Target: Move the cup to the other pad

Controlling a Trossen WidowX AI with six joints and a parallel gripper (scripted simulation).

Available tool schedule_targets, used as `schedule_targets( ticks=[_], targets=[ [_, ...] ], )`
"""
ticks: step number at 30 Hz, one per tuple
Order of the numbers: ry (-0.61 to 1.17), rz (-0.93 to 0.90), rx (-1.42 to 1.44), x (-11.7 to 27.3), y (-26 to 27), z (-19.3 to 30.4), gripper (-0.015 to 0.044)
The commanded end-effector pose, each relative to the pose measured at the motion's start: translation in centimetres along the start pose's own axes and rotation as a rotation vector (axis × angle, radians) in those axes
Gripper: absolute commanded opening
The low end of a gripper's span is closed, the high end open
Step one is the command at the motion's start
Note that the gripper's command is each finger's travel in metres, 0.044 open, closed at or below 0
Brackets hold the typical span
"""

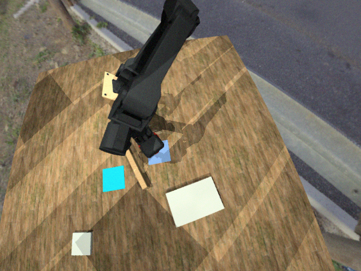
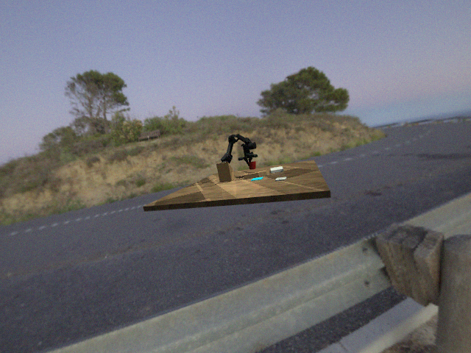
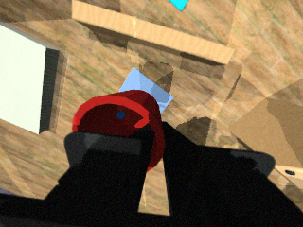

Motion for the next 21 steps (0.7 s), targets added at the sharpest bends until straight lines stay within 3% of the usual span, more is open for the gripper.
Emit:
schedule_targets(
  ticks=[1,21],
  targets=[
    [-0.002,0.002,0.002,0.0,-0.2,-0.7,0.0000],
    [-0.005,0.003,0.007,0.2,-1.3,-3.9,0.0000]
  ],
)
Point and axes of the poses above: the point midway between the two fingers, 35 mm back from their tips, its own x axis back along the fingers, its own y axis across the jaws, z = x × y, the point moved 9 cm from there along x, back along the fingers, and after that the axes turned 11 degrees about x, right-handed, at the moved point
